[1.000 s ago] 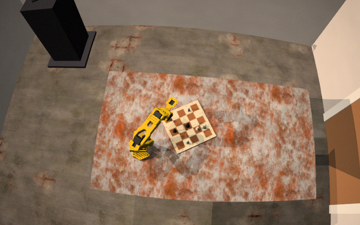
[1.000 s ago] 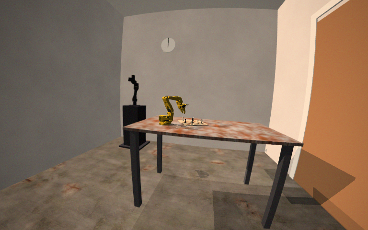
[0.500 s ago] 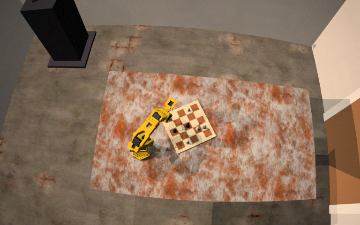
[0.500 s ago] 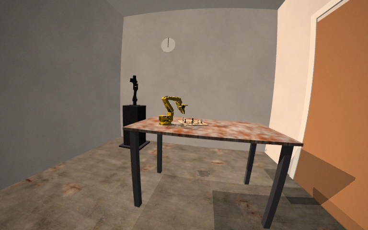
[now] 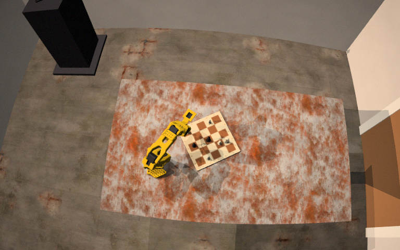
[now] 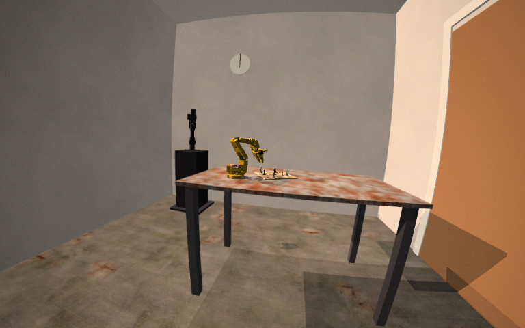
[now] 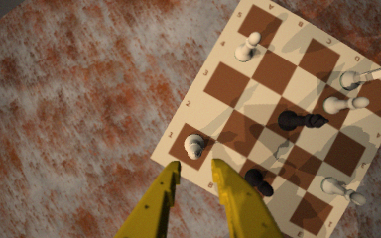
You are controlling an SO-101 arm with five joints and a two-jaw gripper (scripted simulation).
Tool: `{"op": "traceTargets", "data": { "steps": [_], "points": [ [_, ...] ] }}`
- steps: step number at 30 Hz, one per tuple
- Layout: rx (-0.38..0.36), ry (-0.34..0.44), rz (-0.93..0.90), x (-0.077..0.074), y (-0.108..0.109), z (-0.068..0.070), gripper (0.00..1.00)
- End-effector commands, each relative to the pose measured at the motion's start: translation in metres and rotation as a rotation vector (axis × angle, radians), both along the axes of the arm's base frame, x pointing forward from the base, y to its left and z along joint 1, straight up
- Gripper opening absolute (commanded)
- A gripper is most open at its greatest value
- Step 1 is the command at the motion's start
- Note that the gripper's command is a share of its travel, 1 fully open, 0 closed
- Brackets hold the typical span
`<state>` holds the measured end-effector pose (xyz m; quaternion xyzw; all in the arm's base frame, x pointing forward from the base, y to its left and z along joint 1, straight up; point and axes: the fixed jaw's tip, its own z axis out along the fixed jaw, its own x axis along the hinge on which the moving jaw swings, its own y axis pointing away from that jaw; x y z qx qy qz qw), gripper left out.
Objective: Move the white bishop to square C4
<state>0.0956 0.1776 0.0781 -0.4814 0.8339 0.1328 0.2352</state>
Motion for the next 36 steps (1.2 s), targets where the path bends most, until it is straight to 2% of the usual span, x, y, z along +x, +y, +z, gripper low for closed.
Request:
{"op": "traceTargets", "data": {
  "steps": [1, 12, 27, 36],
  "points": [
    [0.001, 0.006, 0.002, -0.002, 0.000, -0.003, 0.10],
    [0.001, 0.006, 0.002, -0.002, 0.000, -0.014, 0.10],
    [0.001, 0.006, 0.002, -0.002, 0.000, -0.043, 0.10],
    [0.001, 0.006, 0.002, -0.002, 0.001, -0.051, 0.10]
  ]
}}
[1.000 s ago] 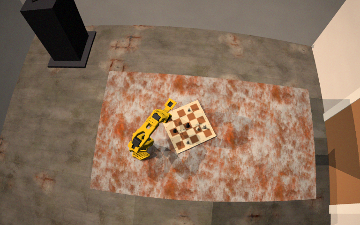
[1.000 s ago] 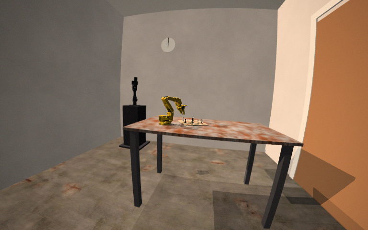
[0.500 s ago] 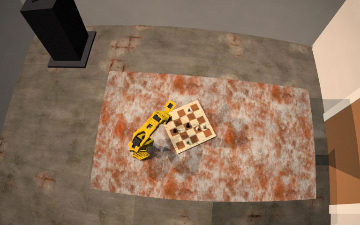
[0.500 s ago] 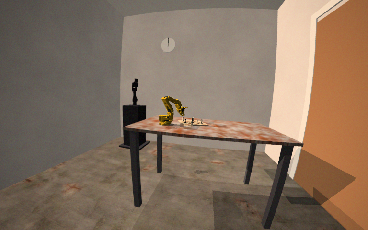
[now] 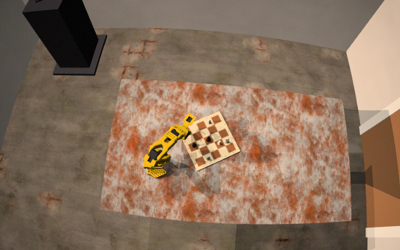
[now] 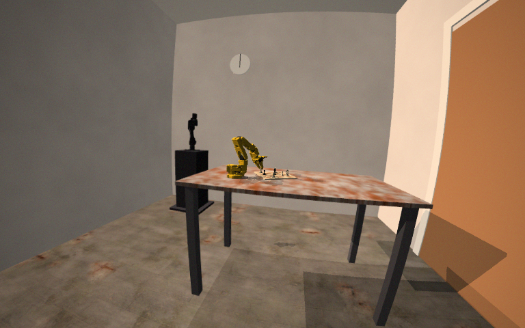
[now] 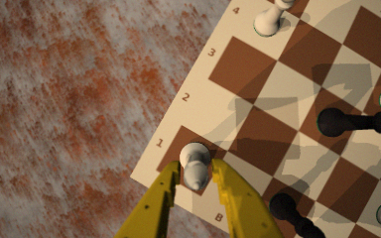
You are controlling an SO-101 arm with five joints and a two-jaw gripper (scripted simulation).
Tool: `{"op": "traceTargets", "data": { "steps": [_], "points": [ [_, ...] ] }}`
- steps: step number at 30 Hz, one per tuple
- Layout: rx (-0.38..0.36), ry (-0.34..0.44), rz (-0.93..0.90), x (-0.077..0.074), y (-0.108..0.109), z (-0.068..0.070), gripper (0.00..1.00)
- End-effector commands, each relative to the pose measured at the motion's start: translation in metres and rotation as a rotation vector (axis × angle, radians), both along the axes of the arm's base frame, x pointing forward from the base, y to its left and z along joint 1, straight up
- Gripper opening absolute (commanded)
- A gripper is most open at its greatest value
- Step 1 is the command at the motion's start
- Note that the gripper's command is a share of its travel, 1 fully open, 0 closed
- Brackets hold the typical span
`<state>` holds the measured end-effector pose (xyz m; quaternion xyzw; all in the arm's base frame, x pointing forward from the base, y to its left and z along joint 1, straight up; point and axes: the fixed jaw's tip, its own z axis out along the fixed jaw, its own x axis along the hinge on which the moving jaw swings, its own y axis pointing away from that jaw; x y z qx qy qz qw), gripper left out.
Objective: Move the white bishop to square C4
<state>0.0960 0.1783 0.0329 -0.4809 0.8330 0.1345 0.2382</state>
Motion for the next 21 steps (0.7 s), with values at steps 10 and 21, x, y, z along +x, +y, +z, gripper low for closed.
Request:
{"op": "traceTargets", "data": {
  "steps": [10, 21],
  "points": [
    [-0.006, 0.010, 0.002, -0.0025, -0.0002, -0.0084, 0.10],
    [-0.006, 0.010, 0.002, -0.0042, -0.0032, -0.0117, 0.10]
  ]
}}
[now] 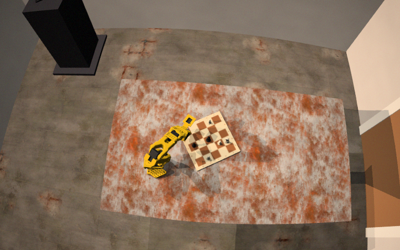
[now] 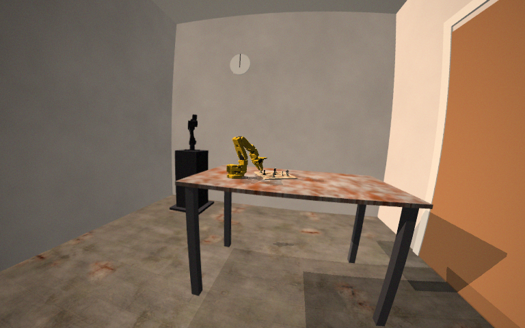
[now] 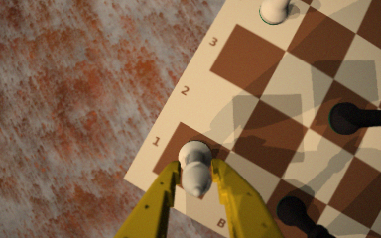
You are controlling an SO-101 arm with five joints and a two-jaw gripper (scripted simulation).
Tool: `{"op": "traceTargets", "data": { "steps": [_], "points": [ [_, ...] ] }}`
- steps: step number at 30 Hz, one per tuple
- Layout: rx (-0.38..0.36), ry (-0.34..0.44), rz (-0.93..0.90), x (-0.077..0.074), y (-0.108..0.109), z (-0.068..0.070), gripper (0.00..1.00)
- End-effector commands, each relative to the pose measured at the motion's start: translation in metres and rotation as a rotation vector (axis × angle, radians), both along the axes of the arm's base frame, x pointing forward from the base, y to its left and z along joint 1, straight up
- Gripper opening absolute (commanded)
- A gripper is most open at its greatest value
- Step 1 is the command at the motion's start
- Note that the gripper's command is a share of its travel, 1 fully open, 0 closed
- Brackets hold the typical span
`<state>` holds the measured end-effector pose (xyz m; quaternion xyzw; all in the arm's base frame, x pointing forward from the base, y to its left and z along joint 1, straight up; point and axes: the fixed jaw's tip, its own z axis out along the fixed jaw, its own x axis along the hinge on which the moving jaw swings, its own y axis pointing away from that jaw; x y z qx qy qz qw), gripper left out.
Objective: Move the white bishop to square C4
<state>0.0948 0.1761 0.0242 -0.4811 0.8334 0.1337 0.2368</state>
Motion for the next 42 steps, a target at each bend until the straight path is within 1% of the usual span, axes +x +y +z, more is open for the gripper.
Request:
{"op": "traceTargets", "data": {
  "steps": [1, 29, 42],
  "points": [
    [-0.003, 0.009, 0.002, -0.0030, -0.0011, -0.0030, 0.10],
    [-0.003, 0.008, 0.001, -0.0018, 0.0010, 0.0024, 0.10],
    [-0.004, 0.007, 0.000, -0.0010, 0.0006, 0.0025, 0.10]
  ]
}}
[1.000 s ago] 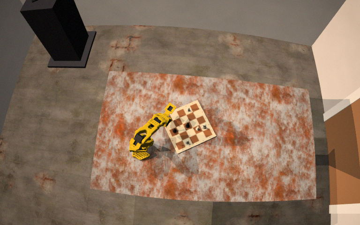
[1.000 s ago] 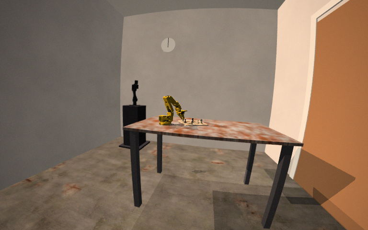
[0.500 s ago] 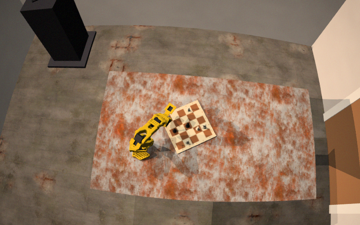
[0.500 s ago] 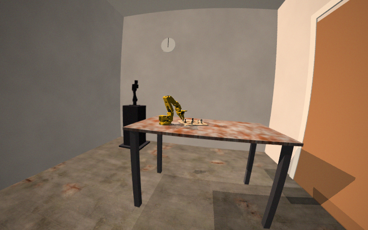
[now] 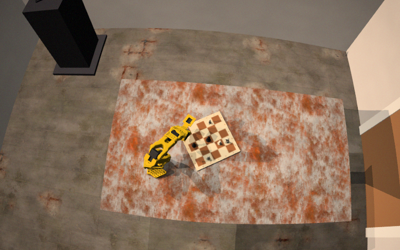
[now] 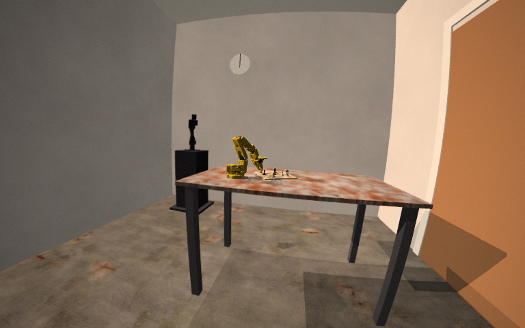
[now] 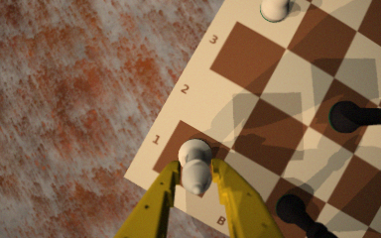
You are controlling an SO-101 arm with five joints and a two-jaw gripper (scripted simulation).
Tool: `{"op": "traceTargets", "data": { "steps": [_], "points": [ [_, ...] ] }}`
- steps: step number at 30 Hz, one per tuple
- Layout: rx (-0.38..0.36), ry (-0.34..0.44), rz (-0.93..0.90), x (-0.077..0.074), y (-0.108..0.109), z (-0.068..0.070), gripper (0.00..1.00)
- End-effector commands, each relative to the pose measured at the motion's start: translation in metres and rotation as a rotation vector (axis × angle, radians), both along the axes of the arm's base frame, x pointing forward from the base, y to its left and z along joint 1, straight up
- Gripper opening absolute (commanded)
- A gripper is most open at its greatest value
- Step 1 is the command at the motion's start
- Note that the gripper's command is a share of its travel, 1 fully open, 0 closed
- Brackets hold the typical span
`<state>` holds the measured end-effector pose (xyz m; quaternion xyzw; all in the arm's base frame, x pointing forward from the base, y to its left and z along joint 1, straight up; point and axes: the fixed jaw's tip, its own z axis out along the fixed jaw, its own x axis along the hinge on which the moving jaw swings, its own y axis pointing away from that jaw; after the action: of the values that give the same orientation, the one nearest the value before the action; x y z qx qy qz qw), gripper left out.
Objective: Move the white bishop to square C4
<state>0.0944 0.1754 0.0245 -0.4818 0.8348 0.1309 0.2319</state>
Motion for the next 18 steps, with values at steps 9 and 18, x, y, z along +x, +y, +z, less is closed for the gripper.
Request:
{"op": "traceTargets", "data": {
  "steps": [9, 18],
  "points": [
    [0.005, -0.001, -0.001, 0.0004, 0.0008, 0.0022, 0.10],
    [0.005, -0.001, -0.010, 0.0031, 0.0019, 0.0046, 0.10]
  ]
}}
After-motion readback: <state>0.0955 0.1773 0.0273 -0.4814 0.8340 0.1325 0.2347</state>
